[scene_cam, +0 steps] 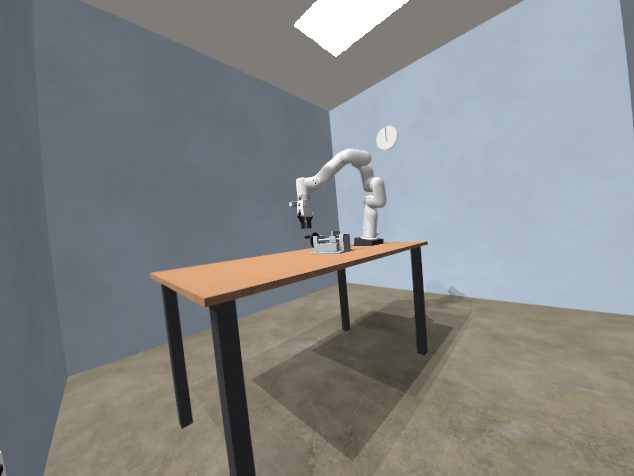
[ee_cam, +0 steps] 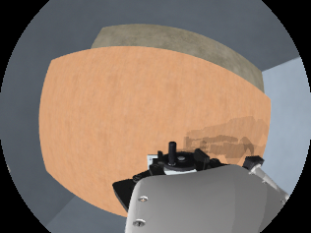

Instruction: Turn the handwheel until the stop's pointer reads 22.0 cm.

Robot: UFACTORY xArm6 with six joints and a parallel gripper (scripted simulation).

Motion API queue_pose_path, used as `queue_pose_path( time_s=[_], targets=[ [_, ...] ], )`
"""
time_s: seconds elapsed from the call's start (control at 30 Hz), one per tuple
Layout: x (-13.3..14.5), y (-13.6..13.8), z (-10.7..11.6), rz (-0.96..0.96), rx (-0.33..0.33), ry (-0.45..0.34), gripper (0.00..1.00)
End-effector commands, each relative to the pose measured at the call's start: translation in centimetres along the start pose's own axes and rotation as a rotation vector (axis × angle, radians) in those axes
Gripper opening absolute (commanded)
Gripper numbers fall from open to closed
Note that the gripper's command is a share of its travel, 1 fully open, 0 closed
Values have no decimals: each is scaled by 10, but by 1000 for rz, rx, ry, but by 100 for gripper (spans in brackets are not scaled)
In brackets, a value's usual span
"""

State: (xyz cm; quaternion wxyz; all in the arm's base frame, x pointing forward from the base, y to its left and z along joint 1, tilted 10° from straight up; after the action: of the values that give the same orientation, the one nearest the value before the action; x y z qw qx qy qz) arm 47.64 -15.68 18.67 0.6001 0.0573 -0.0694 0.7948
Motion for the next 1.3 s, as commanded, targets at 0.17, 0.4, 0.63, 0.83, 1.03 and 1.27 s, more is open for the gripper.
queue_pose_path(
  time_s=[0.17,0.4,0.63,0.83,1.03,1.27],
  targets=[
    [-1,-1,2,0,-4,3,57],
    [-1,-1,-3,0,-4,3,57],
    [-1,-1,-15,0,-4,3,57],
    [-1,-1,-36,0,-4,3,57],
    [-1,-1,-56,0,-4,3,57],
    [-1,-1,-65,0,-4,3,57]
  ],
)
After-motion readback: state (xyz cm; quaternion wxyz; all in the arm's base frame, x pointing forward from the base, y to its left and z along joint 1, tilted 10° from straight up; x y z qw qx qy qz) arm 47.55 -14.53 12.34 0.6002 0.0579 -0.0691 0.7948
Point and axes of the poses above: the point where the finger pads meet when closed, its own z axis back along the fingers, its own y axis across the jaws, x = y × z, the point moved 9 cm from there along z, back along the fingers, and after that the axes turned 3 degrees about z, right-handed, at the moved point
